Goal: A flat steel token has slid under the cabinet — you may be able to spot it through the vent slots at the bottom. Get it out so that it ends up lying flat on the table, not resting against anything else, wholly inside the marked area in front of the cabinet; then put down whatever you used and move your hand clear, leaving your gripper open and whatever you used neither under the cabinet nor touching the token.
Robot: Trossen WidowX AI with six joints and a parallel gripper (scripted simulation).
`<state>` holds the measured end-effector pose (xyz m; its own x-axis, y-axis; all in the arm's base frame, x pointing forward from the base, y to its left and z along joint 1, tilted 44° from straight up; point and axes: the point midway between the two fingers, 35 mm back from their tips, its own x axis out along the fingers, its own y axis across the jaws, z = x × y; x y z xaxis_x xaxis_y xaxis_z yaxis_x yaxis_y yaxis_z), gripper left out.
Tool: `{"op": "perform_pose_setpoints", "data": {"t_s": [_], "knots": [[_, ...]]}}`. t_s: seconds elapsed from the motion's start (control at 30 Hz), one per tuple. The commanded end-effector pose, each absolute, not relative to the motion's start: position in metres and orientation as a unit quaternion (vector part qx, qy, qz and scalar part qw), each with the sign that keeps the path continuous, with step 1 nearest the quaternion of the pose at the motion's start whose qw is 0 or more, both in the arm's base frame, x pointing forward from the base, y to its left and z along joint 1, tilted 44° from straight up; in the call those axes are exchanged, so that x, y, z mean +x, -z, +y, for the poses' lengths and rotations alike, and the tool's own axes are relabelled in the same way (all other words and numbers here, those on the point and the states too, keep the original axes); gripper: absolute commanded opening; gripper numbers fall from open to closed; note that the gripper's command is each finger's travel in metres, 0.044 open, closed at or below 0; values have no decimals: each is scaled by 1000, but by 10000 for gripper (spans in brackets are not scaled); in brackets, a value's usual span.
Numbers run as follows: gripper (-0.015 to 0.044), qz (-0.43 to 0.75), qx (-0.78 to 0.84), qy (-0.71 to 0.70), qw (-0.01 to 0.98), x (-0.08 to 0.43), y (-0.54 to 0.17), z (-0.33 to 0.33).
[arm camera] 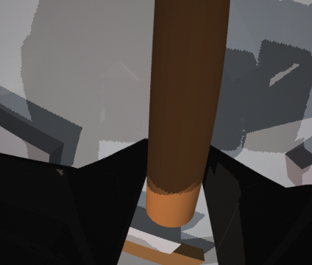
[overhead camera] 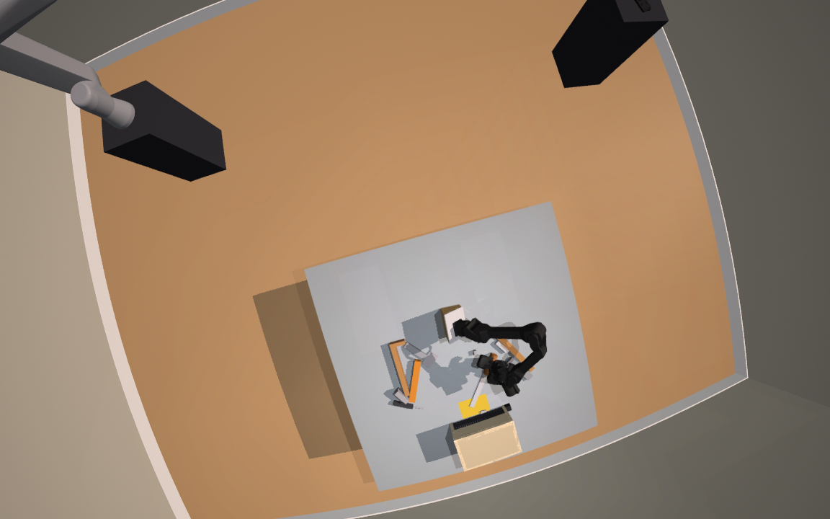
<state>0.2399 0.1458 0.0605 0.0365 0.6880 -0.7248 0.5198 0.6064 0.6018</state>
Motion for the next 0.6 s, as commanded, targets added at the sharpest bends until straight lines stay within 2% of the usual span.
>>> {"op": "perform_pose_setpoints", "data": {"t_s": [0.0, 0.57], "knots": [[0, 688, 439, -77, 573, 240, -66, 150], [0, 688, 439, -77, 572, 237, -81, 166]]}}
